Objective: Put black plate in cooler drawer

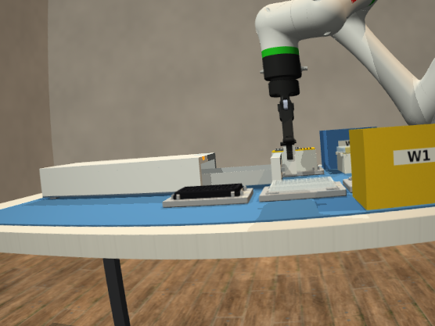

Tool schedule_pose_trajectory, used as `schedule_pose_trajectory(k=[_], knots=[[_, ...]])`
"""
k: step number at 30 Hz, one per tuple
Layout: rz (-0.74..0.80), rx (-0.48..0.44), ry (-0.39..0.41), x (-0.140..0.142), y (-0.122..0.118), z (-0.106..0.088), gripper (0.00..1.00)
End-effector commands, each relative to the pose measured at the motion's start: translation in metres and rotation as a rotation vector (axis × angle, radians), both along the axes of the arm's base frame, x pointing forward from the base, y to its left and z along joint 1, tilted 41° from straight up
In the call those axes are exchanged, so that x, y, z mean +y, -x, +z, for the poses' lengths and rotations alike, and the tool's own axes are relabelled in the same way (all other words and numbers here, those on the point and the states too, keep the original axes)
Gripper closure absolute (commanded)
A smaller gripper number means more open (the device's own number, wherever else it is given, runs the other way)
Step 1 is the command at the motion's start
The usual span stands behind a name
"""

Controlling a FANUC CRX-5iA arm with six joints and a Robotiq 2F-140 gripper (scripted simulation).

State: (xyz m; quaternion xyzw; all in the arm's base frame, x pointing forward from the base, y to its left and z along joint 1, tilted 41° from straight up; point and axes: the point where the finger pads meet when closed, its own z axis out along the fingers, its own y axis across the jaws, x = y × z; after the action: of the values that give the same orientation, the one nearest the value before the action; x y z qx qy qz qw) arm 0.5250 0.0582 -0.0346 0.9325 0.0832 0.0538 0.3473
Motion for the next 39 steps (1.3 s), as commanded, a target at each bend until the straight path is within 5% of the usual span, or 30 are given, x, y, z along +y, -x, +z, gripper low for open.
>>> schedule_pose_trajectory(k=[1, 39], knots=[[0.0, 0.0, 0.0, -0.0005, 0.0031, -0.0001, 1.0], [0.0, 0.0, 0.0, -0.0019, 0.01, -0.0004, 1.0]])
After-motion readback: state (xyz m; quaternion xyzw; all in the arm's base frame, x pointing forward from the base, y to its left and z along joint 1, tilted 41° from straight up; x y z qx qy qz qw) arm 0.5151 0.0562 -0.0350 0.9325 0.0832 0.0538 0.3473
